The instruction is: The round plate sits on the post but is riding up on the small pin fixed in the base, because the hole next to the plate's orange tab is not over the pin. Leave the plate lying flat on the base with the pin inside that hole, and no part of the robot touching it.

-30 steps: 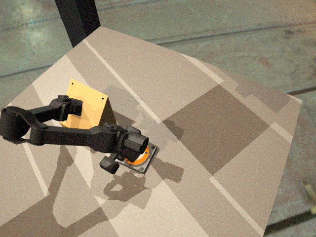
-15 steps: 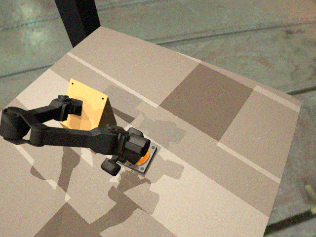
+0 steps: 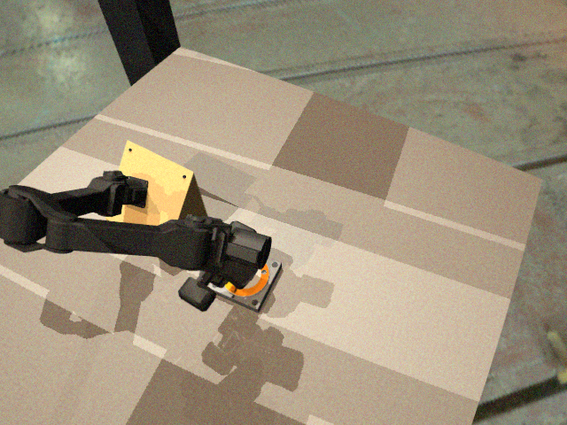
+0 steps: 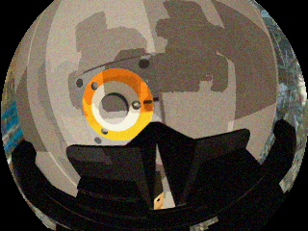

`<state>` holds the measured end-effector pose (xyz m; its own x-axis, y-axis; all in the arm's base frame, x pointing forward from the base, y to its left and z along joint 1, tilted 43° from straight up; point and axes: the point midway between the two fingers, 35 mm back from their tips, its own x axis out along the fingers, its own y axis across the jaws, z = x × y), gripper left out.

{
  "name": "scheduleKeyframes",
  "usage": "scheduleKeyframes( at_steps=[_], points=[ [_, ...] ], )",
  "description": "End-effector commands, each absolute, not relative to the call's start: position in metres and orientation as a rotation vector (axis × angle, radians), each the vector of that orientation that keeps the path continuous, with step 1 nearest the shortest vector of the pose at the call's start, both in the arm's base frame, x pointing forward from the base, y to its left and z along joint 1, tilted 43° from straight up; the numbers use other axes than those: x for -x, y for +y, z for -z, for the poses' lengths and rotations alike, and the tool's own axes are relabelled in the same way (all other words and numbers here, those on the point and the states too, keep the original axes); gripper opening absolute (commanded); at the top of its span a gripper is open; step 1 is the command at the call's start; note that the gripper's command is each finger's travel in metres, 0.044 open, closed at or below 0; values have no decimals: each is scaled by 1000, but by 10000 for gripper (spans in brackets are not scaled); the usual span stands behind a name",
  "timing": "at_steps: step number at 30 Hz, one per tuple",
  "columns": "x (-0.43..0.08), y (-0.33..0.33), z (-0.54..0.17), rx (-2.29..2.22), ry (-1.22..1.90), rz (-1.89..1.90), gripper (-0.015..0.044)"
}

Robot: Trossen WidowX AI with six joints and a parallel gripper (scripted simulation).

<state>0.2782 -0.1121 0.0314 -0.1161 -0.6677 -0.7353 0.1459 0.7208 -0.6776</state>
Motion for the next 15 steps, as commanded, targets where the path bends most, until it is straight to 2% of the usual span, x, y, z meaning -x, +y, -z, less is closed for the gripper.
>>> scheduleKeyframes(
  at_steps=[1,15],
  points=[
    [-280,-102,-42,433,1540,731,0],
    [-280,-106,-38,442,1536,728,0]
  ],
)
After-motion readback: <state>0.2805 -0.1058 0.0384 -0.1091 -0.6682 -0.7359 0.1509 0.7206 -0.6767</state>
